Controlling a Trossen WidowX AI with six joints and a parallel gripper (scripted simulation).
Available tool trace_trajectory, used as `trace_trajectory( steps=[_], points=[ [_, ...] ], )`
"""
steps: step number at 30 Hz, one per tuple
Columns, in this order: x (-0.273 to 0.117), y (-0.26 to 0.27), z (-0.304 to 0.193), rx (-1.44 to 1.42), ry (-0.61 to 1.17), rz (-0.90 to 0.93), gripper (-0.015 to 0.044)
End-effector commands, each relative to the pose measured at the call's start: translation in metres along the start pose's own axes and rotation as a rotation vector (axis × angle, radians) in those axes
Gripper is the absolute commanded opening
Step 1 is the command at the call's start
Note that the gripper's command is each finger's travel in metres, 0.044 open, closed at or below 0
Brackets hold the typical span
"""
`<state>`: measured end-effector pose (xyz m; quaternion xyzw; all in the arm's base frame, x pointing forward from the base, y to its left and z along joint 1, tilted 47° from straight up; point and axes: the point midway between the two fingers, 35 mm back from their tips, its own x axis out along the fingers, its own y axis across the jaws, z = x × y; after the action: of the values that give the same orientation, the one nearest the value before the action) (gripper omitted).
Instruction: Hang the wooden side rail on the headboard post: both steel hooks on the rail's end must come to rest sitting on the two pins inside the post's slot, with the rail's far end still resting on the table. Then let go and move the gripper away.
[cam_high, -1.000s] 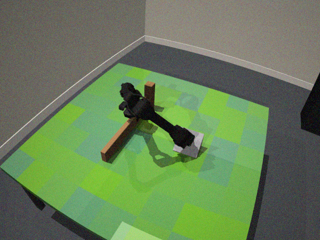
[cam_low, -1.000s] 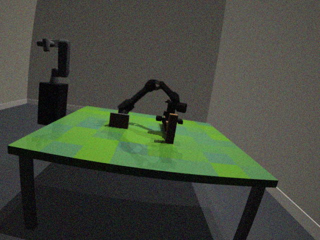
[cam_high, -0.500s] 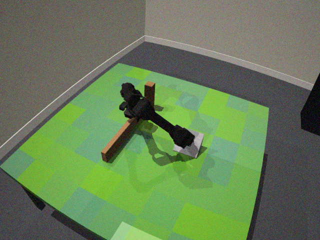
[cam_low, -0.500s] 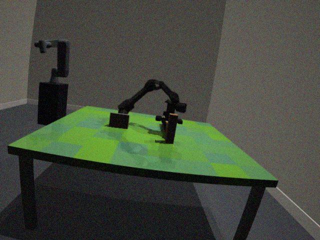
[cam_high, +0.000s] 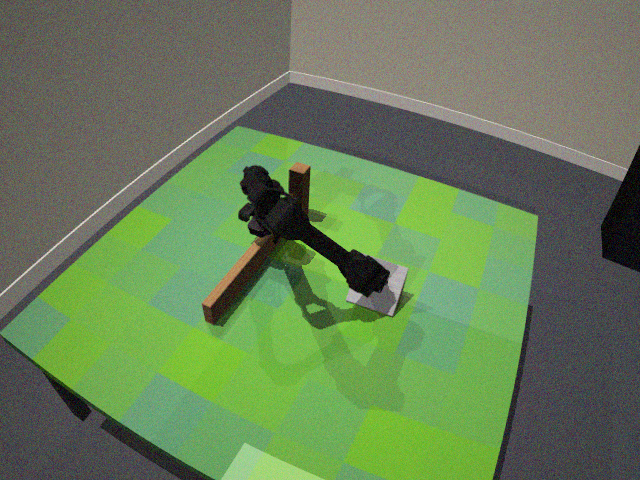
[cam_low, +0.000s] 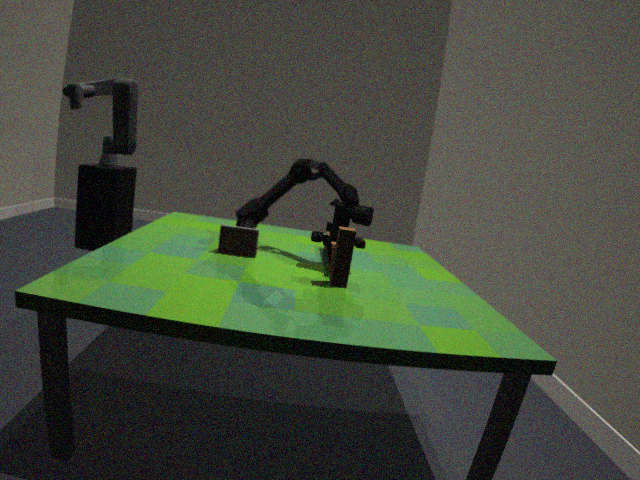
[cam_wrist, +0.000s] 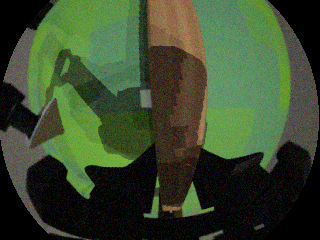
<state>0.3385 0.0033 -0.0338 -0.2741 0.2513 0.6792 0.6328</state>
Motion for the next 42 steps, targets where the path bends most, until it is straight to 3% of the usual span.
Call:
trace_trajectory(
  steps=[1,42],
  points=[
    [-0.0025,-0.0004,-0.0002,-0.002,0.000,-0.001,0.0000],
    [-0.0094,-0.0004,-0.0002,-0.002,0.000,-0.001,0.0000]
  ],
)
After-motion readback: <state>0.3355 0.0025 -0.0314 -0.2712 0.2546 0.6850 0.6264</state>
